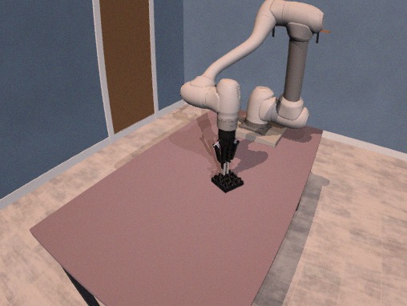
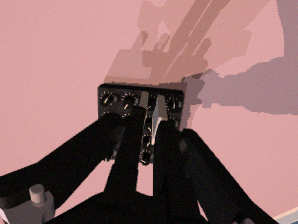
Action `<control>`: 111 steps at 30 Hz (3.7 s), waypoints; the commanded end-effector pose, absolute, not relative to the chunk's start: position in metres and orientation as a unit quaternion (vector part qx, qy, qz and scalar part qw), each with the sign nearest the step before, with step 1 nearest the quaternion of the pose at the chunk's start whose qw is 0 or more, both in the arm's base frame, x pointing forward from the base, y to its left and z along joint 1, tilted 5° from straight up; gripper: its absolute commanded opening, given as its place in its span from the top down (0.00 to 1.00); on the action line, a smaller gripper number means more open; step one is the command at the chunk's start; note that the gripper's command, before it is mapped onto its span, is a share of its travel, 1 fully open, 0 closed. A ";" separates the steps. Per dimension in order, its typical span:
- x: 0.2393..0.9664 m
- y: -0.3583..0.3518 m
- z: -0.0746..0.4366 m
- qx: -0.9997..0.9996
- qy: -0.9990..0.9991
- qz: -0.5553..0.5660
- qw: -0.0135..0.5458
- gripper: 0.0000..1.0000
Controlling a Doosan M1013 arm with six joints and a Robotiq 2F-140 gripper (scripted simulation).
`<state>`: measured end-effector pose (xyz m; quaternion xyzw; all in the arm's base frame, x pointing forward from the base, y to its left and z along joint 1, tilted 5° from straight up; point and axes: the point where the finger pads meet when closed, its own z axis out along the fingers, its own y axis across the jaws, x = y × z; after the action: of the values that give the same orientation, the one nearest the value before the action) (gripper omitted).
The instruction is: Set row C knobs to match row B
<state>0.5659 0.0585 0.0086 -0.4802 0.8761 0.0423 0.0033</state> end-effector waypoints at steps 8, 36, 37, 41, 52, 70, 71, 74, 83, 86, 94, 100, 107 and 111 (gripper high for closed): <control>0.566 0.058 0.009 -0.586 0.809 0.042 0.009 0.95; 0.566 0.058 0.009 -0.629 0.776 0.042 0.011 0.88; 0.566 0.058 0.009 -0.629 0.776 0.042 0.011 0.88; 0.566 0.058 0.009 -0.629 0.776 0.042 0.011 0.88; 0.566 0.058 0.009 -0.629 0.776 0.042 0.011 0.88; 0.567 0.056 0.038 -0.629 0.776 0.042 0.011 0.88; 0.567 0.056 0.041 -0.629 0.776 0.042 0.011 0.88; 0.567 0.056 0.045 -0.629 0.776 0.042 0.011 0.88; 0.567 0.055 0.047 -0.629 0.776 0.042 0.011 0.88; 0.567 0.055 0.047 -0.629 0.776 0.042 0.011 0.88; 0.567 0.055 0.048 -0.629 0.776 0.042 0.011 0.00; 0.568 0.054 0.061 -0.629 0.776 0.042 0.011 0.00; 0.569 0.051 0.100 -0.629 0.776 0.042 0.011 0.00; 0.570 0.050 0.118 -0.629 0.776 0.042 0.011 0.00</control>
<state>0.5694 0.0504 0.1110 -0.6287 0.7764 0.0413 0.0114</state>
